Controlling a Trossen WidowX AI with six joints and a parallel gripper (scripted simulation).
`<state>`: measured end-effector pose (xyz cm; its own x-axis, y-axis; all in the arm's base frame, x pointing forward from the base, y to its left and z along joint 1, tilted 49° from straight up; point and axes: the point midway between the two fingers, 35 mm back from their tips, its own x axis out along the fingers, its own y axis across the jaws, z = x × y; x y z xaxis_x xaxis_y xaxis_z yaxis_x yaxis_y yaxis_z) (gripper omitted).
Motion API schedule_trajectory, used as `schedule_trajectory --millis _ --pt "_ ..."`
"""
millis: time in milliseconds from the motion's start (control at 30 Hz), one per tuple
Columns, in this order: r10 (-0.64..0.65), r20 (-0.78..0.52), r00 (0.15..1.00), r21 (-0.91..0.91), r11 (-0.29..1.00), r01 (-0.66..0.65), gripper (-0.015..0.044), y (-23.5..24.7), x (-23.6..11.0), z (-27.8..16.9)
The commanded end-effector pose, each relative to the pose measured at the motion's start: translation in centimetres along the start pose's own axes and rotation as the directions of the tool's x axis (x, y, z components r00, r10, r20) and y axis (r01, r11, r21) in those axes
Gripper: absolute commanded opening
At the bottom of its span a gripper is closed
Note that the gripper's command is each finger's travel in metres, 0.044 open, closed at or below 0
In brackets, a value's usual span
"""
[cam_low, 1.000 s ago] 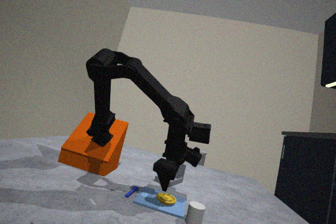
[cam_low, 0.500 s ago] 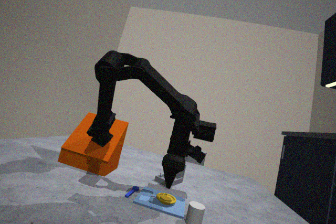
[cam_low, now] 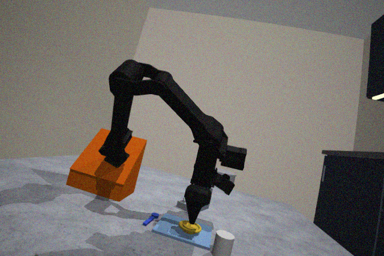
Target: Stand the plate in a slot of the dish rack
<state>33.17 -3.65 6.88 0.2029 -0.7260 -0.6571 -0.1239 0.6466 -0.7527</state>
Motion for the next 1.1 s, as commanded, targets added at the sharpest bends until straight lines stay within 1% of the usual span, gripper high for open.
schedule_trajectory --millis 0,600,667,900,1067 --pt "-0.005 -0.006 1.000 -0.007 1.000 0.005 0.0400 0.0 0.9 -0.2" --pt "-0.010 -0.006 1.000 -0.008 1.000 0.010 0.0400 -0.1 3.5 -0.4" --pt "-0.010 -0.006 1.000 -0.008 1.000 0.010 0.0355 -0.1 3.5 -0.4" --pt "-0.010 -0.006 1.000 -0.008 1.000 0.010 0.0355 -0.1 3.5 -0.4" --pt "-0.010 -0.006 1.000 -0.008 1.000 0.010 0.0322 -0.1 3.5 -0.4"
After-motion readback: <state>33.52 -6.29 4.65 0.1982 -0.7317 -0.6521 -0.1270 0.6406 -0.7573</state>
